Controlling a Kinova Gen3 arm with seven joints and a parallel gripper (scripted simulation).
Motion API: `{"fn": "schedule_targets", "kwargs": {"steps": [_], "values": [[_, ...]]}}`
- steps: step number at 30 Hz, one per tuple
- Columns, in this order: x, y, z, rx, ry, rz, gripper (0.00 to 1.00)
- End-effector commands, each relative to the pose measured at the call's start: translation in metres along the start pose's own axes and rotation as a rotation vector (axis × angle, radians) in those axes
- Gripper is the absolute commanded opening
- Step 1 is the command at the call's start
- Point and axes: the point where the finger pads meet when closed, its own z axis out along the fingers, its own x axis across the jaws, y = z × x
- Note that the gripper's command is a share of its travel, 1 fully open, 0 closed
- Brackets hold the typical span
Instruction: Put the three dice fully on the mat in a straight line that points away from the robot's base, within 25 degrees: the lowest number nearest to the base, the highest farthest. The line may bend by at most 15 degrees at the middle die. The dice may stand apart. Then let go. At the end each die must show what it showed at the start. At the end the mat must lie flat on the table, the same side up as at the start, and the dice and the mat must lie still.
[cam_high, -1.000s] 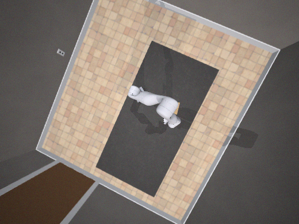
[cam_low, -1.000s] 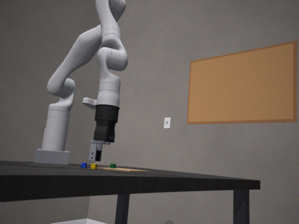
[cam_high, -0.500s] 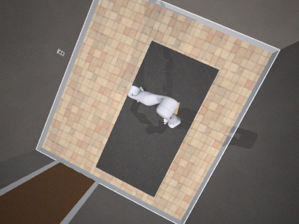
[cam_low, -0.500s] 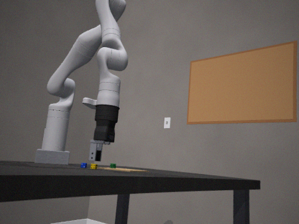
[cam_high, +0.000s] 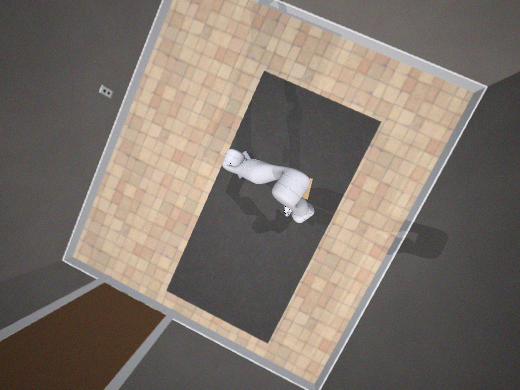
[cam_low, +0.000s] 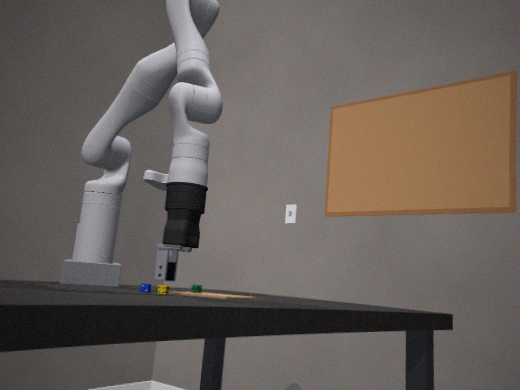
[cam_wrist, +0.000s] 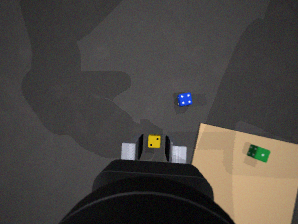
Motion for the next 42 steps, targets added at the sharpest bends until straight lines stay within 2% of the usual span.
{"fn": "schedule_targets", "kwargs": {"steps": [1,19,42], "values": [[-0.002,0.002,0.003,-0.002,-0.003,-0.005,0.64],[0.000,0.000,0.023,0.002,-0.001,-0.005,0.64],[-0.001,0.001,0.022,-0.002,-0.002,-0.005,0.64]]}}
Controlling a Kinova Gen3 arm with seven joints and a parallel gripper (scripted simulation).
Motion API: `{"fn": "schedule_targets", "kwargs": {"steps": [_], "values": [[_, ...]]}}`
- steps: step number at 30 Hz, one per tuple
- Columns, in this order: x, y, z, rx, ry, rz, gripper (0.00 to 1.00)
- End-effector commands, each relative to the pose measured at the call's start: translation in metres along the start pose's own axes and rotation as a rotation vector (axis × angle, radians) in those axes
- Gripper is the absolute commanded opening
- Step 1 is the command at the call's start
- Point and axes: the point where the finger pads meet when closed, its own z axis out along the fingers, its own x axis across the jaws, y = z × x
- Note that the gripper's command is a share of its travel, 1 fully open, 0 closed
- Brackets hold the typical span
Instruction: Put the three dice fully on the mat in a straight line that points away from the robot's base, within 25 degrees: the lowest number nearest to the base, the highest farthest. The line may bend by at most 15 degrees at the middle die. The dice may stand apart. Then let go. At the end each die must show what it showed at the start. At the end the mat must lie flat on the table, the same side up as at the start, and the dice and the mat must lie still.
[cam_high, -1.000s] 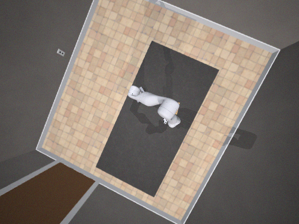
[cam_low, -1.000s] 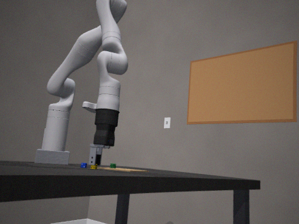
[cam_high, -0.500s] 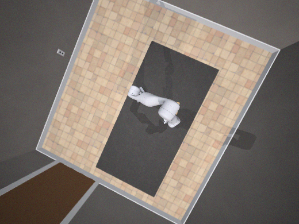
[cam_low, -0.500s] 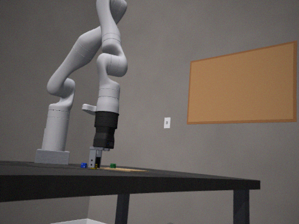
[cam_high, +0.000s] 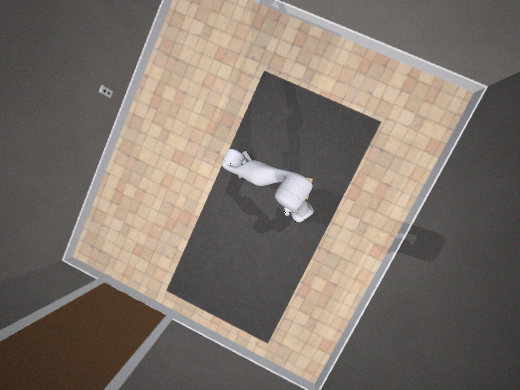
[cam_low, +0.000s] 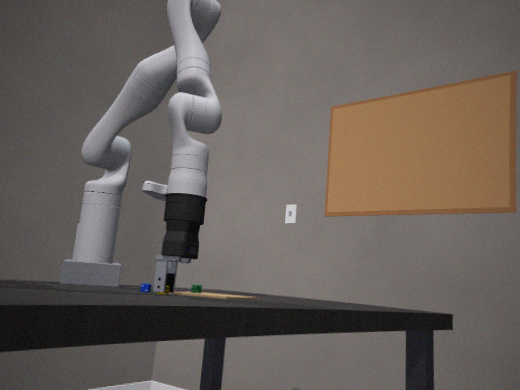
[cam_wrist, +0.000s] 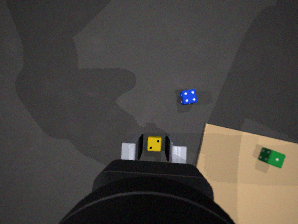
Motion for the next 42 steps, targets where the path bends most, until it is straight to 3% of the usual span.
{"fn": "schedule_targets", "kwargs": {"steps": [1,17,18,42], "values": [[-0.0005,-0.0001,0.0013,-0.002,-0.002,-0.003,0.64],[-0.0005,-0.0001,0.0013,-0.002,-0.002,-0.003,0.64],[-0.0005,-0.0001,0.0013,-0.002,-0.002,-0.003,0.34],[-0.0005,-0.0001,0.0013,-0.002,-0.002,-0.003,0.34]]}}
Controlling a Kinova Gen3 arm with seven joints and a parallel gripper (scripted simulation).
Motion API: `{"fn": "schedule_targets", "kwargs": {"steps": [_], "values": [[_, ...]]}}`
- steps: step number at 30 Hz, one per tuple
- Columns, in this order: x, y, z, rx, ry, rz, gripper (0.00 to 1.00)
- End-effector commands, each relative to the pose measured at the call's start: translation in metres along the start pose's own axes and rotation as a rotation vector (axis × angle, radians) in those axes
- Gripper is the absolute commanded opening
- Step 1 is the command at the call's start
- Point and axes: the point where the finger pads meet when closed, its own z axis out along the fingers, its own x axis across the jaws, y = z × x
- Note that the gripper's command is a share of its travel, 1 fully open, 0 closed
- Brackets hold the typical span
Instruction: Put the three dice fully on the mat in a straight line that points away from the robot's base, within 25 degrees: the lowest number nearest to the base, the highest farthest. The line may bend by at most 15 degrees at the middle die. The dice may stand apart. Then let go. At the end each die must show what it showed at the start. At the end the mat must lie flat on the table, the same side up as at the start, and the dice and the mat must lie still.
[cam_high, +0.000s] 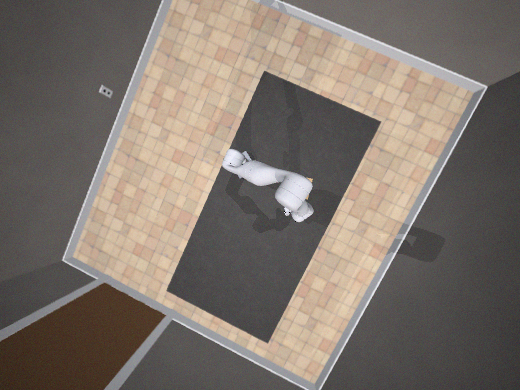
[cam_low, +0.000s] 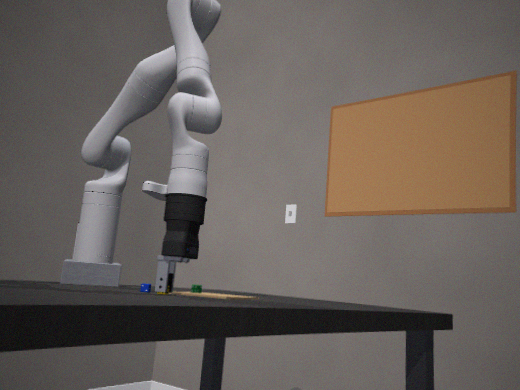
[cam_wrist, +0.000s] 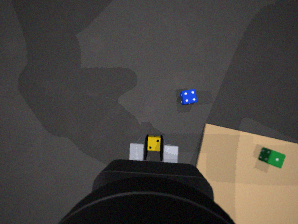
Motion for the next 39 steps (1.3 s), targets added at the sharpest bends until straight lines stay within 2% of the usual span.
{"fn": "schedule_targets", "kwargs": {"steps": [1,16,20,30,32,35,39], "values": [[-0.001,0.000,0.001,-0.002,-0.002,-0.003,0.34],[0.000,-0.001,-0.004,0.001,0.001,-0.003,0.34],[0.001,-0.001,-0.020,0.004,0.004,-0.004,0.34],[0.000,-0.001,-0.082,0.004,0.003,-0.004,0.34],[0.000,-0.001,-0.082,0.004,0.003,-0.004,0.34],[0.000,-0.001,-0.093,0.004,0.002,-0.004,0.34],[0.000,-0.001,-0.100,0.004,0.002,-0.003,0.34]]}}
